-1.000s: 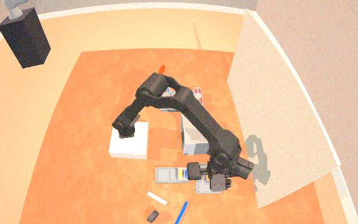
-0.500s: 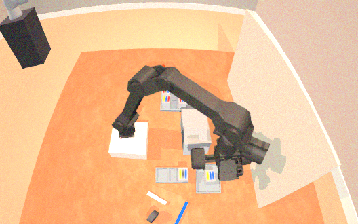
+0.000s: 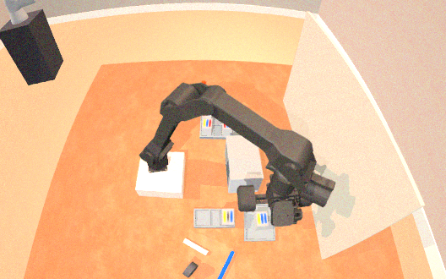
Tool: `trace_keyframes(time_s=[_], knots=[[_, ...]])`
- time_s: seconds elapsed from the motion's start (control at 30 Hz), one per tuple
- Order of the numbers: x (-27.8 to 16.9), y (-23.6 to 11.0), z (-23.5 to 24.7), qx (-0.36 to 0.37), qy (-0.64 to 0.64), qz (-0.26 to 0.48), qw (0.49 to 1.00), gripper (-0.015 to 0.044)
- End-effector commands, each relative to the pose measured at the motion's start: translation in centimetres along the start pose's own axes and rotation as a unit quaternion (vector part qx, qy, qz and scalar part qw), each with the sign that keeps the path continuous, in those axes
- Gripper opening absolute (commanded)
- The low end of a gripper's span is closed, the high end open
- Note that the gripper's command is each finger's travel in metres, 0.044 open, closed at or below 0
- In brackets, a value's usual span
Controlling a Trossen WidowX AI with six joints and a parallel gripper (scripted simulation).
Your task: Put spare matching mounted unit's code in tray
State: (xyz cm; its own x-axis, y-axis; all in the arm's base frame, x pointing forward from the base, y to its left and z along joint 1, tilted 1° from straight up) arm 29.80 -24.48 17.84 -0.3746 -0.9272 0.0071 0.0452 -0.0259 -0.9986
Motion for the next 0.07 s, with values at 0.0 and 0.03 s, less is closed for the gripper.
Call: trace_keyframes(time_s=[0.0,0.03], knots=[[0.01,-0.07,0.04,0.002,0.000,-0.001,1.000,0.0440],[0.01,-0.07,0.04,0.002,0.000,-0.001,1.000,0.0440]])
Point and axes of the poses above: the point midway between the two fingers, 35 mm back from their tips, its own y axis out along the fingers, its own z axis across the jaws, x = y × z, the point moved 5 cm from there along -y, back along the fingers, and after that the axes turned 14 degrees about y, right-handed, at the moved point
